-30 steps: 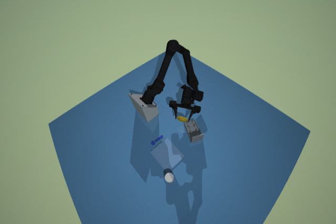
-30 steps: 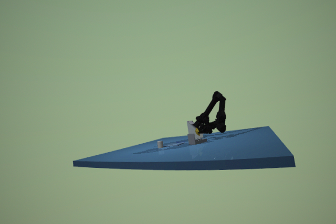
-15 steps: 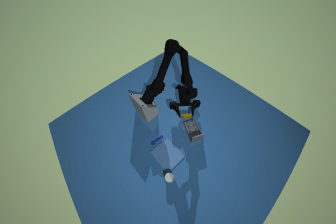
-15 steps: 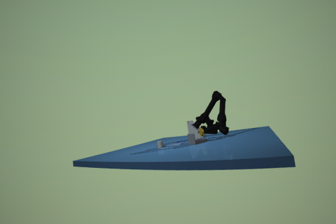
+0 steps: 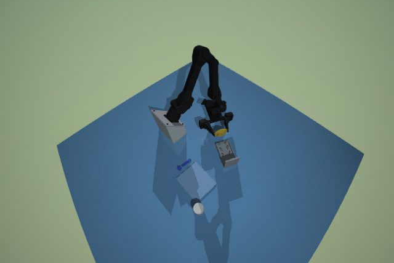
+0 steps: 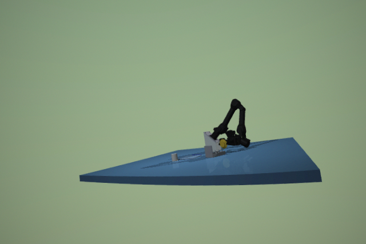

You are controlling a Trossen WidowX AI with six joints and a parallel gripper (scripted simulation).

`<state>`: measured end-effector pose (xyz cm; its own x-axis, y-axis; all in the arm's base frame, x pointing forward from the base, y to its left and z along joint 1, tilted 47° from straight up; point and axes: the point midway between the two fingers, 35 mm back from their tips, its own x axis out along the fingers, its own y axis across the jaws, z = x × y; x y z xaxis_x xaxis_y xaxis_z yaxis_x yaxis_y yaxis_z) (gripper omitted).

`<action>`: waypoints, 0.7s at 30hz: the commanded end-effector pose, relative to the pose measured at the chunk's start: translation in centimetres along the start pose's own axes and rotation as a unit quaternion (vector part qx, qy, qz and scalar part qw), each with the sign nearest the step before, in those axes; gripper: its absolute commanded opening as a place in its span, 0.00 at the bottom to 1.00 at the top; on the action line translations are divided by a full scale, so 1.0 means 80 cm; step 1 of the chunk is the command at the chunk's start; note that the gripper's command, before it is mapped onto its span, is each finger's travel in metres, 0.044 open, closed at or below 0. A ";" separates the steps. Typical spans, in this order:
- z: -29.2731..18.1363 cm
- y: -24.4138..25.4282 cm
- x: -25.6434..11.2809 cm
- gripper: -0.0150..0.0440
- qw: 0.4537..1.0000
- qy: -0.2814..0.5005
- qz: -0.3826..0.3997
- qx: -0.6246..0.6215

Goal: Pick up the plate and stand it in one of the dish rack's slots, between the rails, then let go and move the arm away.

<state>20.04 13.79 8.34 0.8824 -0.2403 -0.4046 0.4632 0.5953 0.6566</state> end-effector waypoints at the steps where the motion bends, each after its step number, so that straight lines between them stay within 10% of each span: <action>1: 0.001 -0.002 0.000 0.25 1.000 -0.003 0.002 0.000; 21: 0.004 0.002 0.033 0.25 1.000 0.000 0.002 0.003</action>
<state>22.41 13.23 7.79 0.8862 -0.2349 -0.3993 0.4568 0.5866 0.6688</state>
